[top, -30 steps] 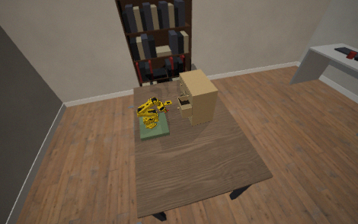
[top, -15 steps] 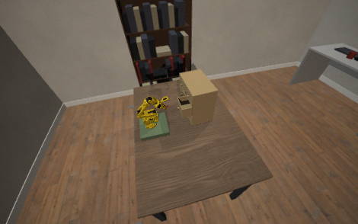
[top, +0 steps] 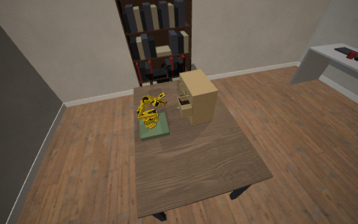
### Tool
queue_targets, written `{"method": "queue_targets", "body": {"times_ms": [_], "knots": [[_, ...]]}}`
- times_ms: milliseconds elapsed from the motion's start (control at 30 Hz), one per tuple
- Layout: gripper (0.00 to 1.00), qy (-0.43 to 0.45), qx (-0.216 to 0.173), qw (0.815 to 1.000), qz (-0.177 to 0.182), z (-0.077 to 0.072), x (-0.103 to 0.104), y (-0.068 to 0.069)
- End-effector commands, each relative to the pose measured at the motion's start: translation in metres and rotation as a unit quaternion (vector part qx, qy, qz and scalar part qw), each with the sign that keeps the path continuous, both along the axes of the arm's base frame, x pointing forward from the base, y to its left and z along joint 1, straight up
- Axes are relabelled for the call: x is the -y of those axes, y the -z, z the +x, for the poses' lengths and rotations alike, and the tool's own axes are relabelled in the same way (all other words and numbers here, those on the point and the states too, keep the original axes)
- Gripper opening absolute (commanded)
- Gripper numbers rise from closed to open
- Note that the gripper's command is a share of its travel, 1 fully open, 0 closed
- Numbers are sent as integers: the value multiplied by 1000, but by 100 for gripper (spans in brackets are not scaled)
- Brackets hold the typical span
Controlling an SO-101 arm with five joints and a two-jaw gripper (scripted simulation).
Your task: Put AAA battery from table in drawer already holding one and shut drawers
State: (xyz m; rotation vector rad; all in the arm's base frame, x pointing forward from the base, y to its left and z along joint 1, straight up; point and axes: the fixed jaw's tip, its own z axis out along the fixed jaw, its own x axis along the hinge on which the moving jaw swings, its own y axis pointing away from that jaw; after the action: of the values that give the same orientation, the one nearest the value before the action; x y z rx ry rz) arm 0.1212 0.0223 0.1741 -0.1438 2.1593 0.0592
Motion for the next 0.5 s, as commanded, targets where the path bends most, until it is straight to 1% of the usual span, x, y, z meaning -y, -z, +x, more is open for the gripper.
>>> {"method": "queue_targets", "body": {"times_ms": [0, 167, 333, 467], "knots": [[0, 5, 59, 998, 9, 1, 1, -19], [0, 5, 121, 992, 17, -1, 1, -40], [0, 5, 121, 992, 17, -1, 1, -40], [0, 4, 121, 992, 18, 12, -1, -41]]}}
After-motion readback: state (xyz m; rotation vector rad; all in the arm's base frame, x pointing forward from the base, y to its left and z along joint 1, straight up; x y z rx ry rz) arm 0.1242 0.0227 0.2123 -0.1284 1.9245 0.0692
